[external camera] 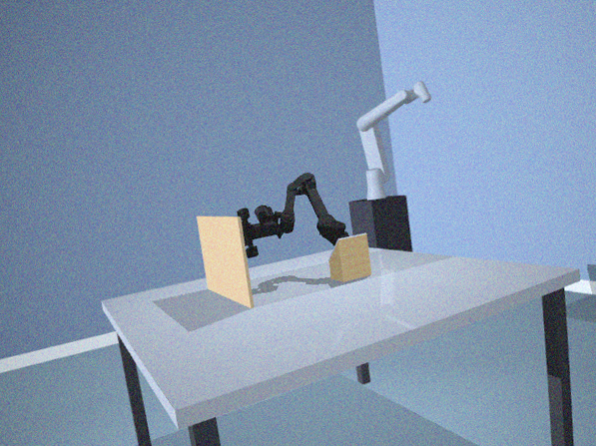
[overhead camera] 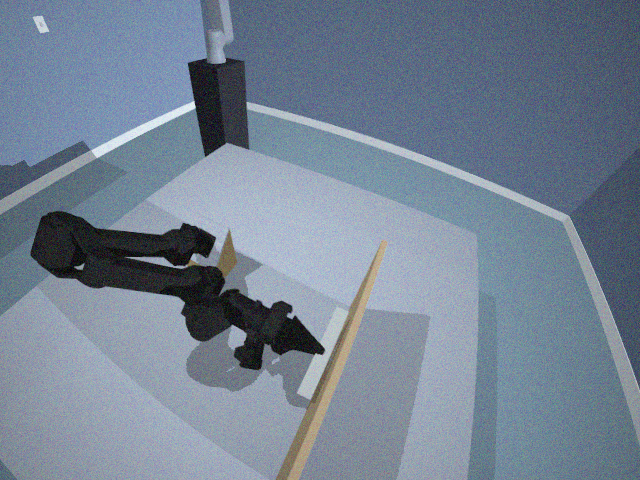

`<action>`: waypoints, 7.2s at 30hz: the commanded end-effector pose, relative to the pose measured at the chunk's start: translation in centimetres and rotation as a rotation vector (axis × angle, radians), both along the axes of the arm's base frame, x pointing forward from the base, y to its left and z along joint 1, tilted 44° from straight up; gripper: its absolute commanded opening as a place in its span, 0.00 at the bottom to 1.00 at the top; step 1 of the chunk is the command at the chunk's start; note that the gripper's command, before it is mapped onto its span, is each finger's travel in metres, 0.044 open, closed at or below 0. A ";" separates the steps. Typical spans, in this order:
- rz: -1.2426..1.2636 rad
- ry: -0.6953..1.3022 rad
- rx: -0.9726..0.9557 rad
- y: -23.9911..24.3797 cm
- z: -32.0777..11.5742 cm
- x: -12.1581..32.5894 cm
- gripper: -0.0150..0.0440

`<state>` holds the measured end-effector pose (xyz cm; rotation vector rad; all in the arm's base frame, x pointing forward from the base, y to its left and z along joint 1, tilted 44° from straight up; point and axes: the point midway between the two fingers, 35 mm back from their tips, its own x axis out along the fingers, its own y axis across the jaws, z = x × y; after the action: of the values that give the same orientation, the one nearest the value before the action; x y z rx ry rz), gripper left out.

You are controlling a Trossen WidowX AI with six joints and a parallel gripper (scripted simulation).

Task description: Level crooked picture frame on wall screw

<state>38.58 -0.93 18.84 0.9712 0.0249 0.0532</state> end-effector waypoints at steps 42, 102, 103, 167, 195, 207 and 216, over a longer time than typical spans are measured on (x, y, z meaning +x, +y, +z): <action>0.013 -0.008 -0.004 0.9 -0.2 0.0 0.25; 0.013 -0.008 -0.004 1.0 -0.4 0.0 0.25; 0.013 -0.008 -0.004 1.0 -0.4 0.0 0.25; 0.000 -0.001 -0.005 0.4 -1.0 0.0 0.25; -0.002 -0.014 -0.188 0.3 -1.2 0.0 0.25; -0.001 -0.011 -0.171 0.4 -1.2 0.0 0.69; 0.005 -0.008 -0.095 -0.4 -0.5 -4.8 0.69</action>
<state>35.92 -1.08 17.91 0.8423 0.0307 0.0517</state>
